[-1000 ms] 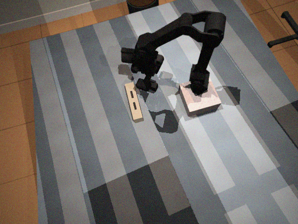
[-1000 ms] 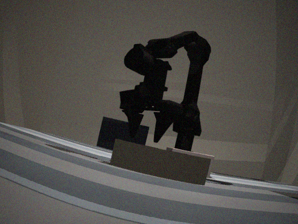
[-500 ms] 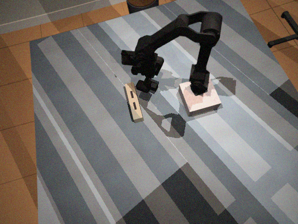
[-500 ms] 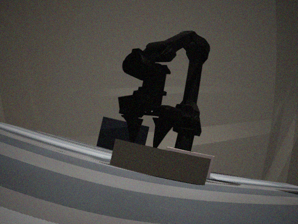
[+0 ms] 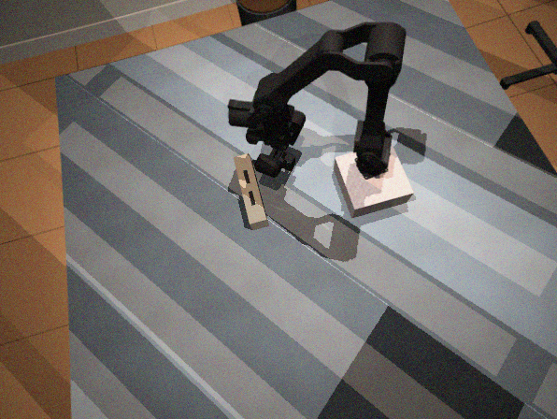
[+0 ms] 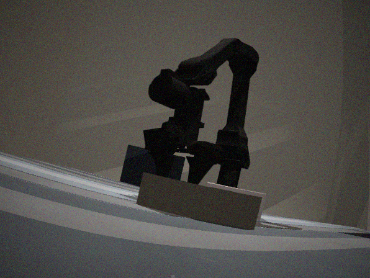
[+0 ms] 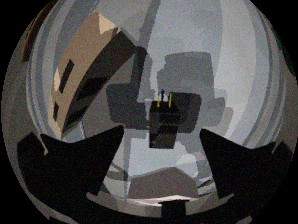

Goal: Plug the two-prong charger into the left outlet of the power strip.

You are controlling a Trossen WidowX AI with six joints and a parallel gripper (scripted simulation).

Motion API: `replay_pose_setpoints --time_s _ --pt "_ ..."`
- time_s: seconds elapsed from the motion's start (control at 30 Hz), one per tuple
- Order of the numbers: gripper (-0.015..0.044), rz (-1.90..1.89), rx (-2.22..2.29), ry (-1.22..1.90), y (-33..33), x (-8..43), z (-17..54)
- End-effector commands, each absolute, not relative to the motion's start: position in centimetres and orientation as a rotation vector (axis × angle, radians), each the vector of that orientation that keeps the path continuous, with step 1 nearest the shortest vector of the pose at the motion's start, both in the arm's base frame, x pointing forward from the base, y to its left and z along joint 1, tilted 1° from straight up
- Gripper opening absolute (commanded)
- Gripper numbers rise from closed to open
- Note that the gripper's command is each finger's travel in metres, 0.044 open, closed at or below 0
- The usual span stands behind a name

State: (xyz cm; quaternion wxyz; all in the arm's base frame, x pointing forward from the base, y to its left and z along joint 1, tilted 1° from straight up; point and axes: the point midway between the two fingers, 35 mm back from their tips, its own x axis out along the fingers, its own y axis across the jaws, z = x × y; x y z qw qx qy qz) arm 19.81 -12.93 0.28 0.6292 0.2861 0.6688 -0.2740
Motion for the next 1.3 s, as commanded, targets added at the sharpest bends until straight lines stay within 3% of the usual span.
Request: replay_pose_setpoints --time_s 0.0,0.53,0.93,1.1,1.2,1.27 --pt "0.0440 -0.628 0.663 1.539 -12.8 19.7 -0.5" --pt "0.0440 -0.628 0.663 1.540 -12.8 19.6 -2.7" --pt "0.0125 -0.628 0.657 1.534 -12.9 19.7 -2.3" --pt "0.0092 -0.628 0.657 1.534 -12.9 19.7 -2.3" --pt "0.0013 -0.628 0.657 1.535 -12.9 19.7 -1.9" --pt "0.0000 -0.628 0.658 1.535 -12.9 19.8 -1.3"
